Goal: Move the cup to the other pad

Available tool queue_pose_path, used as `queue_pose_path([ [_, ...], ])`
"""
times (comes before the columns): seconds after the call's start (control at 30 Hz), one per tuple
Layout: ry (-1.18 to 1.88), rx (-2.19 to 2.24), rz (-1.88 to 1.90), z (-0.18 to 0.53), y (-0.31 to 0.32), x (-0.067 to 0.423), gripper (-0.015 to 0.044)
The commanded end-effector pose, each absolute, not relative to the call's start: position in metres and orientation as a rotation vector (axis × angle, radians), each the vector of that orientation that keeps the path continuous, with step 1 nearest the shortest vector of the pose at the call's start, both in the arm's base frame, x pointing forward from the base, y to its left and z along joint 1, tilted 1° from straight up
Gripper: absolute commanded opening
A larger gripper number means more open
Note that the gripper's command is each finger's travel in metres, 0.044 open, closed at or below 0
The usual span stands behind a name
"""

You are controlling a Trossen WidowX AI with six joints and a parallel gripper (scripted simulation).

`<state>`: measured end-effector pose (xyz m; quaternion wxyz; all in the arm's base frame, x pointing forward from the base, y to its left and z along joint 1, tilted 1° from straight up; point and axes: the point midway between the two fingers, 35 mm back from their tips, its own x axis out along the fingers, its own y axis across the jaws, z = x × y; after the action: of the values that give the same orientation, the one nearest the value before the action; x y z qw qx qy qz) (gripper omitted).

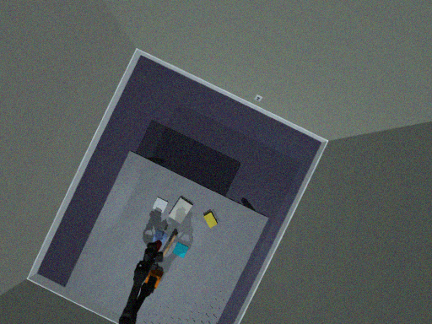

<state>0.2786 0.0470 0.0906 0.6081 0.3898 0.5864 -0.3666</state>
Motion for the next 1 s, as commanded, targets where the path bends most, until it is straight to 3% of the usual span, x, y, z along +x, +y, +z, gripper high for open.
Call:
queue_pose_path([
  [0.0,1.354,0.9,-0.845,0.091,0.038,0.277,0.0],
  [0.97,1.351,0.896,-0.85,0.091,-0.019,0.27,0.0],
])
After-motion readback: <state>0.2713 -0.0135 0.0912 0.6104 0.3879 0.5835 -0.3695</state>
